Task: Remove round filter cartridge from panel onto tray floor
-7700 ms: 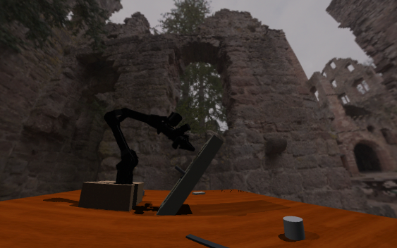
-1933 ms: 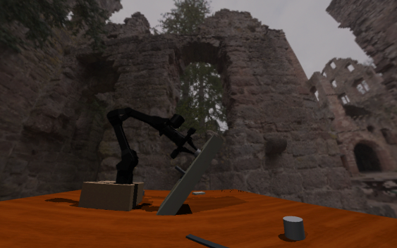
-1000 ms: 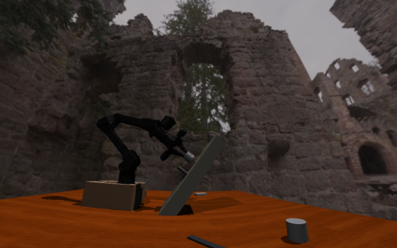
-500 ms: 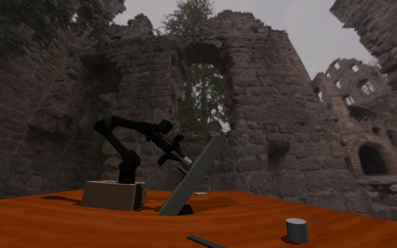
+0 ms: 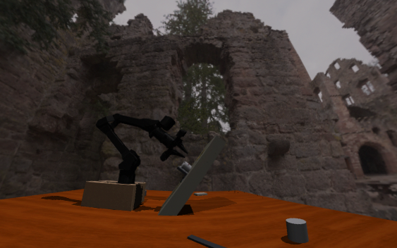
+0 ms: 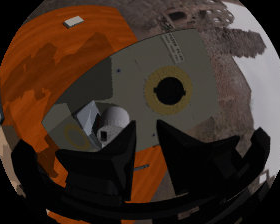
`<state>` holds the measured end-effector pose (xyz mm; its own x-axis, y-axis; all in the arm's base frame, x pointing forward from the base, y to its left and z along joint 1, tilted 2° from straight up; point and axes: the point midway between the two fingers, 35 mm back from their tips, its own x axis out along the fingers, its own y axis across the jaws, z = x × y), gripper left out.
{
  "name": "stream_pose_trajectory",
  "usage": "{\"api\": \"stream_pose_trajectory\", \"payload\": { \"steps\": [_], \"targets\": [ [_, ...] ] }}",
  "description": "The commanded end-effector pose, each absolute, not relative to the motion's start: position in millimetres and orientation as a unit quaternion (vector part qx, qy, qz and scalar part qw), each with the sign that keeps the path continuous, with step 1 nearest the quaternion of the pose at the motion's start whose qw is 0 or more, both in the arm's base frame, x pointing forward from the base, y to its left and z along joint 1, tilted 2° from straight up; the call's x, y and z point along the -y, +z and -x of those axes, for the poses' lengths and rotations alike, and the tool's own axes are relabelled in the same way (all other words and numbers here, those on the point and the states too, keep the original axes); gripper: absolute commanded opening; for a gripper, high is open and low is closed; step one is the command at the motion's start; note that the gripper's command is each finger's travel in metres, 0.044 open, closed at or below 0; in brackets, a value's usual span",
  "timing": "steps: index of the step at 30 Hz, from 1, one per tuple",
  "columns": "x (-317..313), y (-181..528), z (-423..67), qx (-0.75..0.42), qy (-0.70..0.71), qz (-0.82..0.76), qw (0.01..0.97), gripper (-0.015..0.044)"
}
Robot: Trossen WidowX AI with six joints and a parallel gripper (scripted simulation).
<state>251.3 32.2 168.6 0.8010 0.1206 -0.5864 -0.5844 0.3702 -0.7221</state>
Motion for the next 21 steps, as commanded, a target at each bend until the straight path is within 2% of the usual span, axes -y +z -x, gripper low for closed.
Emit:
{"api": "stream_pose_trajectory", "payload": {
  "steps": [1,10,18,21],
  "targets": [
    [-34.4,203.5,-271.1,-0.222,0.219,0.515,0.799,0.0105],
    [-34.9,209.3,-274.8,-0.222,0.218,0.515,0.799,0.0105],
    [-34.0,281.5,-274.9,-0.218,0.218,0.516,0.799,0.0315],
    [-33.8,288.7,-274.1,-0.218,0.218,0.517,0.799,0.0394]
  ]
}}
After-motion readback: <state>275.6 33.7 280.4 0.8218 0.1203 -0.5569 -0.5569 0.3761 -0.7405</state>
